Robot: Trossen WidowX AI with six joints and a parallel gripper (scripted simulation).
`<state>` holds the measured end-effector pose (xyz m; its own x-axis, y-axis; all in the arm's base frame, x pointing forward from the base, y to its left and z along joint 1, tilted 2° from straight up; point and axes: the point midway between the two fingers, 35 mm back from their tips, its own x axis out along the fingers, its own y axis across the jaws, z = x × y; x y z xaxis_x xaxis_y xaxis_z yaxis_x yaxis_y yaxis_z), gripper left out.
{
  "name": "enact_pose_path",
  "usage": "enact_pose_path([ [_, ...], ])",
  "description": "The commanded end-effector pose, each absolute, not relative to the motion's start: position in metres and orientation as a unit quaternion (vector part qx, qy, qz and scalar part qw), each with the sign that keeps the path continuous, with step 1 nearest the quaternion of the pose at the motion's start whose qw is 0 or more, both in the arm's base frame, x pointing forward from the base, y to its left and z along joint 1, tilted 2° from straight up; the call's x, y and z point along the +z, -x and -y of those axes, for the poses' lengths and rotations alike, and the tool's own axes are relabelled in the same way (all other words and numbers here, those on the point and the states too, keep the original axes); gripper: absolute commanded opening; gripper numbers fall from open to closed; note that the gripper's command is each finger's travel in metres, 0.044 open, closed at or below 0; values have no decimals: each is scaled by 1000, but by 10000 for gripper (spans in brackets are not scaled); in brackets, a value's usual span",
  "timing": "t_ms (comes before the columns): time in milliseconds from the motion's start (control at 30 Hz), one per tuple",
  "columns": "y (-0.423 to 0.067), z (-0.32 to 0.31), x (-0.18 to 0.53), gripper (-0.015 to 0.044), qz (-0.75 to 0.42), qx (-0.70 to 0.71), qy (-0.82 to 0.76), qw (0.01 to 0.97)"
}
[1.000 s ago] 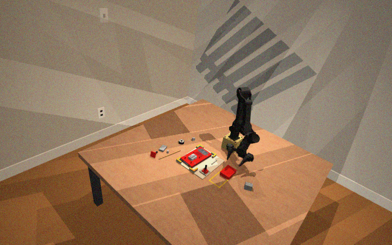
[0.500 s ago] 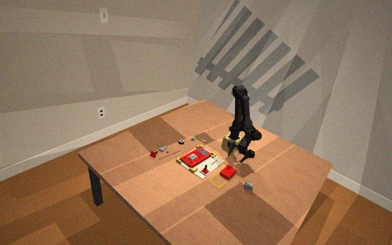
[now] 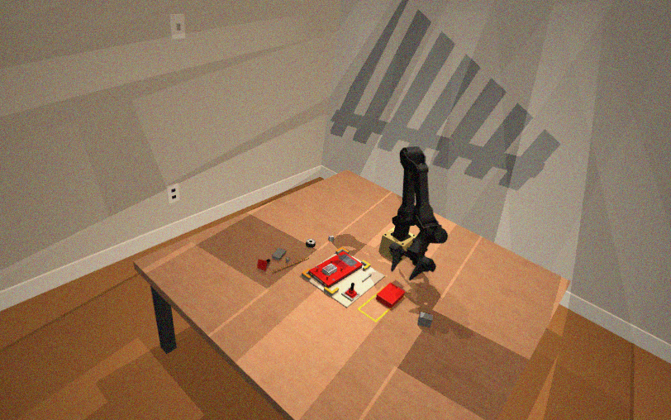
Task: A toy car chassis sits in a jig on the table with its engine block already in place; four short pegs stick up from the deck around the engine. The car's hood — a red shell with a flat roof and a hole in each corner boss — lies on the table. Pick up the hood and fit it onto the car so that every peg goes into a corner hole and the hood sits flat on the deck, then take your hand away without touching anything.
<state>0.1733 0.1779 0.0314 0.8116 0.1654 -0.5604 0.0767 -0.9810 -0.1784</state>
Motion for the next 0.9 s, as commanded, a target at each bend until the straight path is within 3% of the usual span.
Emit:
enact_pose_path([
  [0,-185,-188,28,440,-25,357,903,239],
  [333,-207,-192,20,440,-326,378,642,581],
  [867,-225,-186,24,440,-604,208,264,723],
])
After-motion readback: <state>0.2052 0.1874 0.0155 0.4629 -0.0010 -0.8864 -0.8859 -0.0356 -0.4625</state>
